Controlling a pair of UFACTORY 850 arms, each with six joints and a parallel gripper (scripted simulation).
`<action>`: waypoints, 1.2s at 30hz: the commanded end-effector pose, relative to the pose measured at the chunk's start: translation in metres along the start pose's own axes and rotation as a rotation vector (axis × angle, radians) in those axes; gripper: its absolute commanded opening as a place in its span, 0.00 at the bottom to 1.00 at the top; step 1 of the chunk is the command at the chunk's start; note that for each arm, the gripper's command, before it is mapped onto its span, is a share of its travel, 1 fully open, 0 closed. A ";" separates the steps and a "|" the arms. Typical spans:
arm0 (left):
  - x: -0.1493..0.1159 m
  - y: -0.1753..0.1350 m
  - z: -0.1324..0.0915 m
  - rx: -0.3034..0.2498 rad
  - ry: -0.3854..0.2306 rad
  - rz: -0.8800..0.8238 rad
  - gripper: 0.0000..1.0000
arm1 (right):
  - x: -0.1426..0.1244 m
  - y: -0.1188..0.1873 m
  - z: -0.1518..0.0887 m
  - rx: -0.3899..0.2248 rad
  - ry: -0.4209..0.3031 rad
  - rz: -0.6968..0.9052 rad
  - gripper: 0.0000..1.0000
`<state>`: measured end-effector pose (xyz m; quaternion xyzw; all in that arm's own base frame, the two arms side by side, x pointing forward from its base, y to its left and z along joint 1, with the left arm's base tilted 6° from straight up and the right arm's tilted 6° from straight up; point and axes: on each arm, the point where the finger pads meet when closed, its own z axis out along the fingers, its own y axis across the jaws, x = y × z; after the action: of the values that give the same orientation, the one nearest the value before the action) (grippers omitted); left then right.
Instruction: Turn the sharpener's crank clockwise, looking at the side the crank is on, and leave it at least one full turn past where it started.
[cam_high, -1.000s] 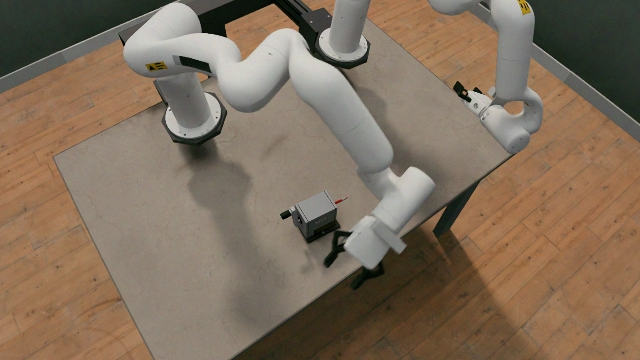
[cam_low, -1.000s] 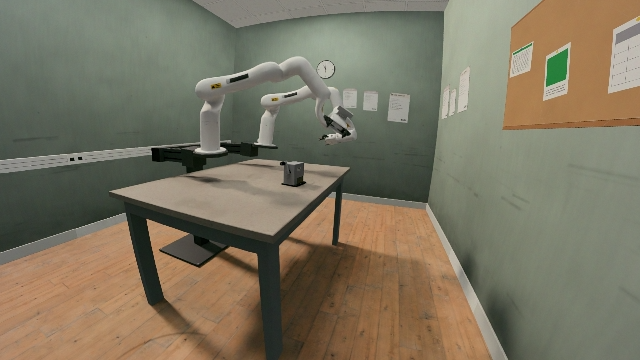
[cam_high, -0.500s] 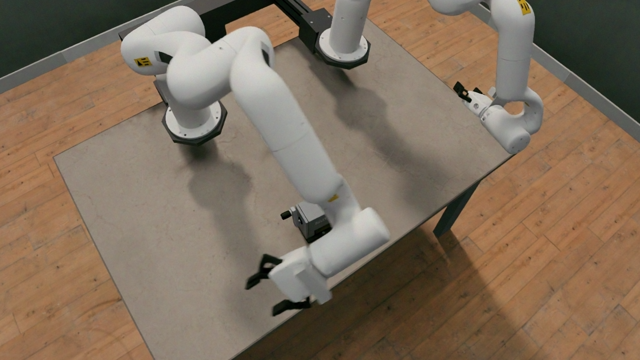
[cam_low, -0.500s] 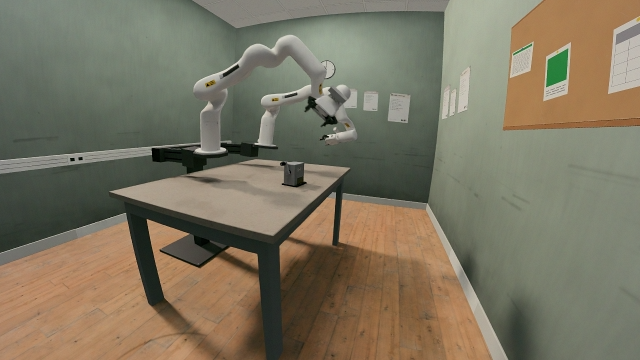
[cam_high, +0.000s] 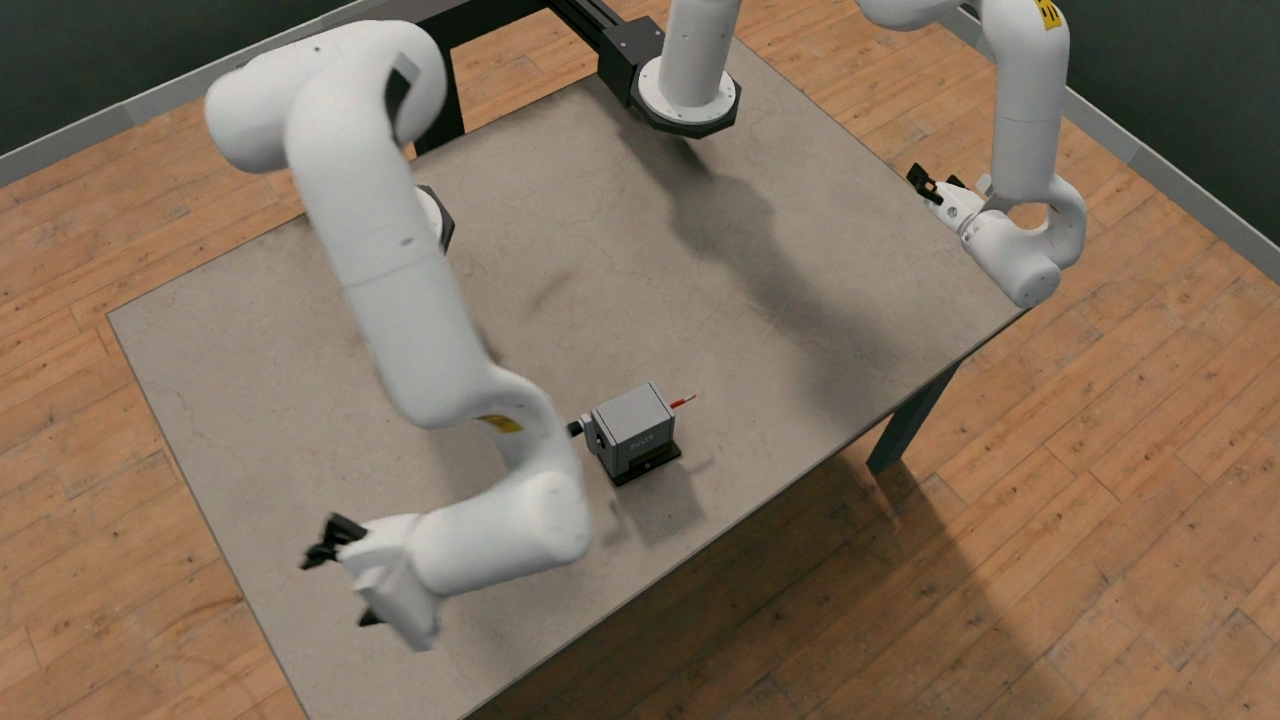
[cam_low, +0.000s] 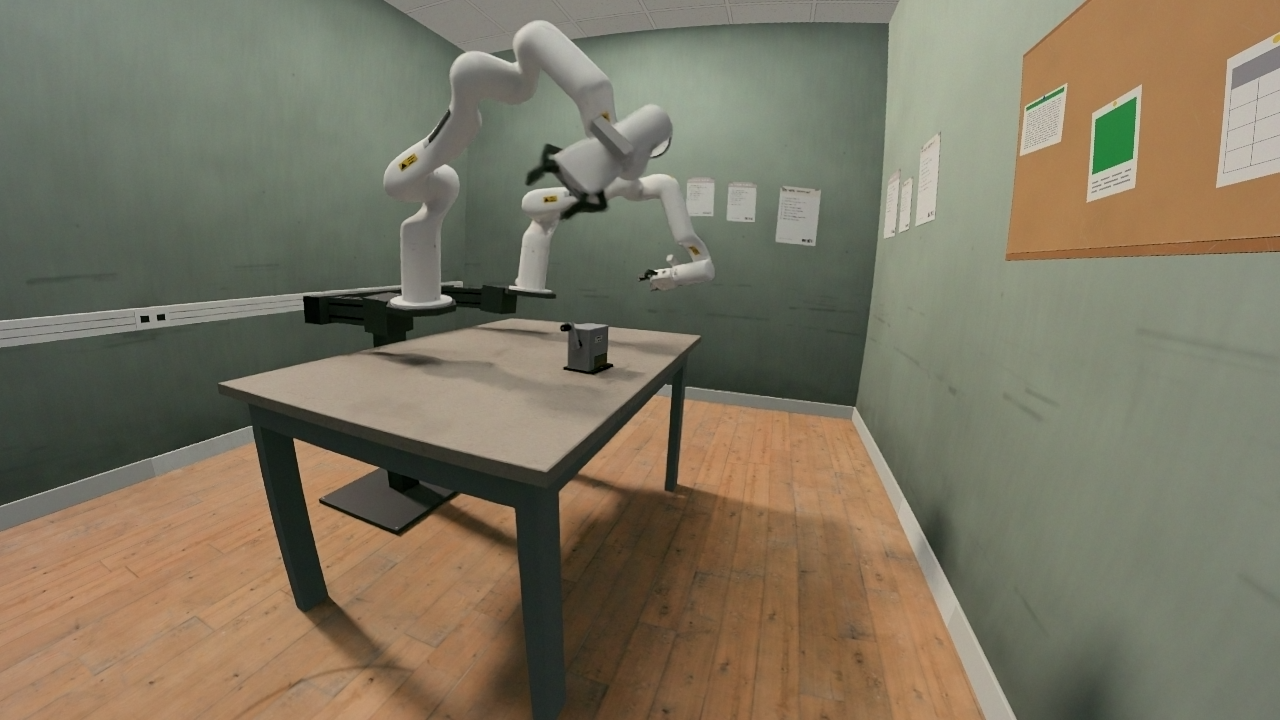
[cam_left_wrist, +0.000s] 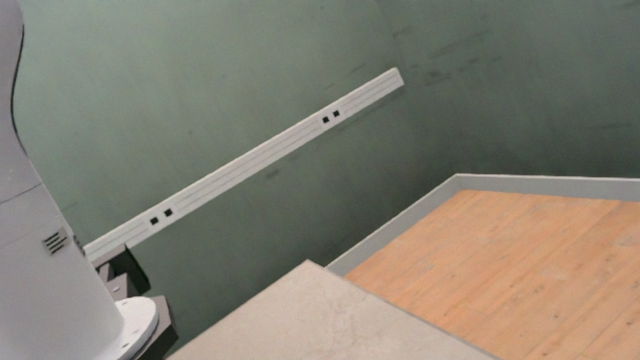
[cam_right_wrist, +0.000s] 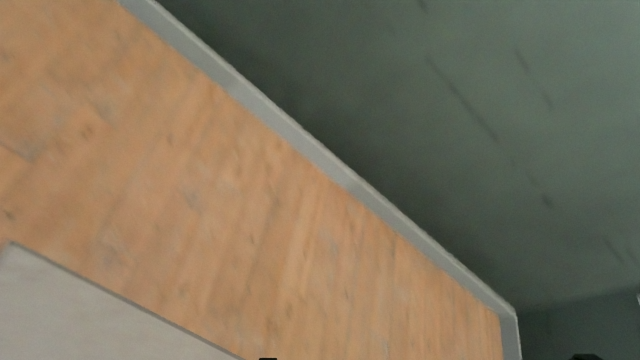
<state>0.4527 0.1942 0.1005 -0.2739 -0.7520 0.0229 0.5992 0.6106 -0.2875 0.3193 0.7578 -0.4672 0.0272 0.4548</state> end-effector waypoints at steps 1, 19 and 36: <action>0.001 0.000 -0.001 -0.001 -0.001 -0.001 1.00 | 0.015 0.056 0.039 0.009 -0.128 -0.008 1.00; 0.001 0.000 -0.001 -0.001 -0.001 -0.001 1.00 | 0.006 0.263 0.156 0.133 -0.477 0.035 1.00; 0.001 0.000 -0.001 -0.001 -0.001 -0.001 1.00 | -0.077 0.445 0.207 0.369 -0.678 0.170 1.00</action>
<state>0.4527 0.1942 0.1005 -0.2739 -0.7520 0.0229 0.5992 0.2063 -0.4537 0.4449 0.7521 -0.6271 -0.1150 0.1670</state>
